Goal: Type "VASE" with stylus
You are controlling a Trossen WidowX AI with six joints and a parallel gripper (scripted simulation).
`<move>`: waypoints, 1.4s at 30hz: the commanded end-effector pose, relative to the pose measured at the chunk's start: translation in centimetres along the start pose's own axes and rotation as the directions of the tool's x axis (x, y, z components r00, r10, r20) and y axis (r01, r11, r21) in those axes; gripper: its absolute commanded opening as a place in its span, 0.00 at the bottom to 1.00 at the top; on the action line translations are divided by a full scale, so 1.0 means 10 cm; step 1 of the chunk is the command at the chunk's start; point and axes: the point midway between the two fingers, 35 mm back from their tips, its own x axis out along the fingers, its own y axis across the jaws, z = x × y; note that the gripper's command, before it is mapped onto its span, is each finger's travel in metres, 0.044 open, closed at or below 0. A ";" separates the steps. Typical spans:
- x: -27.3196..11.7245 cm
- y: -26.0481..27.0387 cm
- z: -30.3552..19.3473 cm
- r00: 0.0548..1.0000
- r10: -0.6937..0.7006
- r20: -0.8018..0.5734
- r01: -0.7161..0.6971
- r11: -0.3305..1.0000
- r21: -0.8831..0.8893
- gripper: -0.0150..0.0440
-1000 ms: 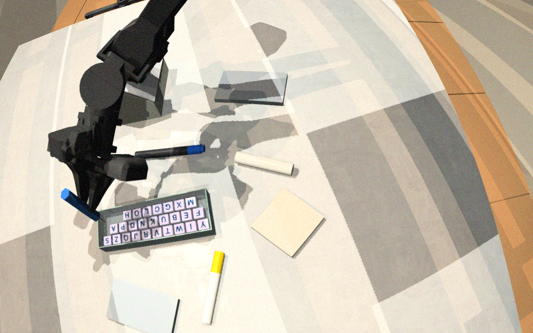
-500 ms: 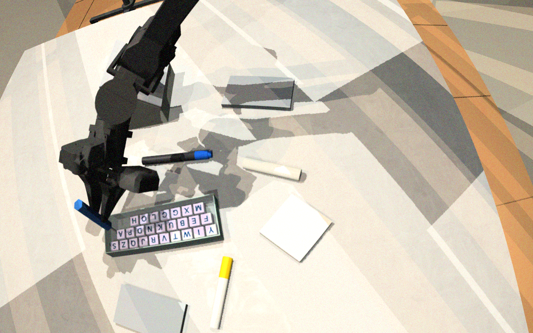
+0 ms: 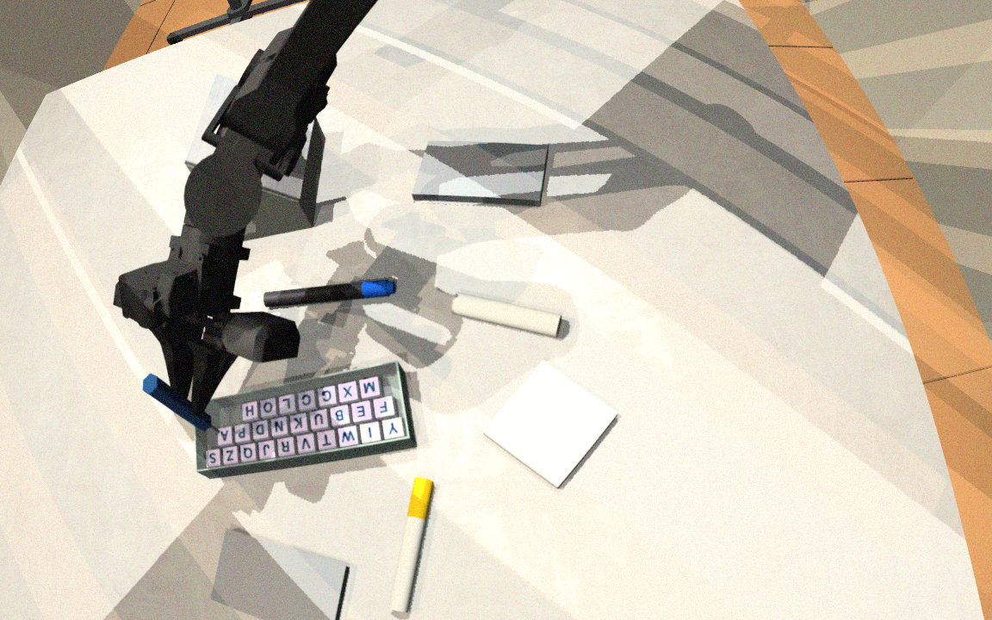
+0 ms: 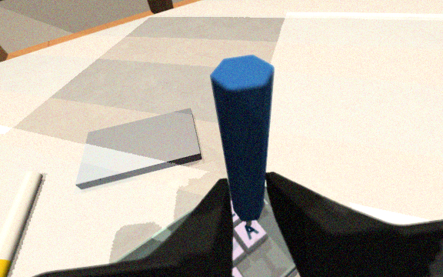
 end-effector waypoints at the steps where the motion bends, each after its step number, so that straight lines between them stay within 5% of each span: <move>1: 0.01 -0.01 -0.03 1.000 -0.004 -0.003 0.004 1.000 0.006 0.39; 42: 0.07 -0.01 -0.14 1.000 -0.004 -0.003 0.004 1.000 0.006 0.39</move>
